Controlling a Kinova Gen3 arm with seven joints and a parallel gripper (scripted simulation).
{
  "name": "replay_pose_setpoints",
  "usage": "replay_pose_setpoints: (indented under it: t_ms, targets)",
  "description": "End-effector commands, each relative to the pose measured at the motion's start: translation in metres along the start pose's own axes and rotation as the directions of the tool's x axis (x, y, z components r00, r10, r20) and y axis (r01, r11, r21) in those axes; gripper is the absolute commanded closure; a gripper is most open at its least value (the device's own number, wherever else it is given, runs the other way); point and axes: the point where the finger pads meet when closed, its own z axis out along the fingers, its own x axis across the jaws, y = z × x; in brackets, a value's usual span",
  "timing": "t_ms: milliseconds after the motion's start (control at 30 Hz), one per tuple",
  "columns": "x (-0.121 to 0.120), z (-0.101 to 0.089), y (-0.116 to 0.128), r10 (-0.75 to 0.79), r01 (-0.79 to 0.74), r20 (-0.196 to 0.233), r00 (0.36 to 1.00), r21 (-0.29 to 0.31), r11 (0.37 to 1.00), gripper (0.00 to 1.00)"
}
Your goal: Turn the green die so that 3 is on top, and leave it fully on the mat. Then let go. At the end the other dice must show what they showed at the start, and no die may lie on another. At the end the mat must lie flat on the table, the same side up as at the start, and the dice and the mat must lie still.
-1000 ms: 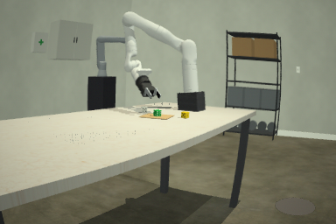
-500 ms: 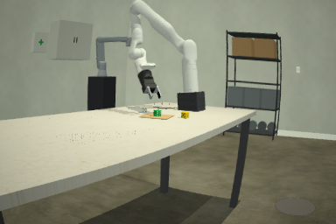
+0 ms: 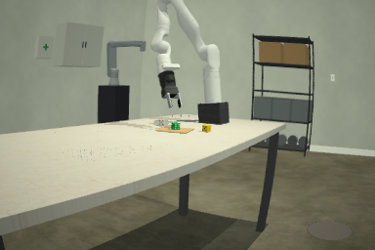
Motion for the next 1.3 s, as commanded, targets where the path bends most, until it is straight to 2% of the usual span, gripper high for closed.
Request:
replay_pose_setpoints:
  t_ms: [0, 267, 333, 833, 900, 1267]
  targets:
    - [0.002, -0.001, -0.011, -0.026, 0.026, -0.006, 1.000, -0.042, 0.999, 0.13]
    - [0.002, 0.000, -0.017, -0.026, 0.026, -0.001, 1.000, -0.145, 0.989, 0.13]
    - [0.002, 0.000, -0.017, -0.026, 0.026, -0.001, 1.000, -0.145, 0.989, 0.13]
    - [0.004, -0.002, -0.027, -0.026, 0.023, -0.005, 1.000, -0.322, 0.947, 0.13]
    - [0.004, -0.002, -0.027, -0.026, 0.023, -0.005, 1.000, -0.322, 0.947, 0.13]
    - [0.003, -0.002, -0.033, -0.025, 0.021, -0.004, 1.000, -0.424, 0.905, 0.13]
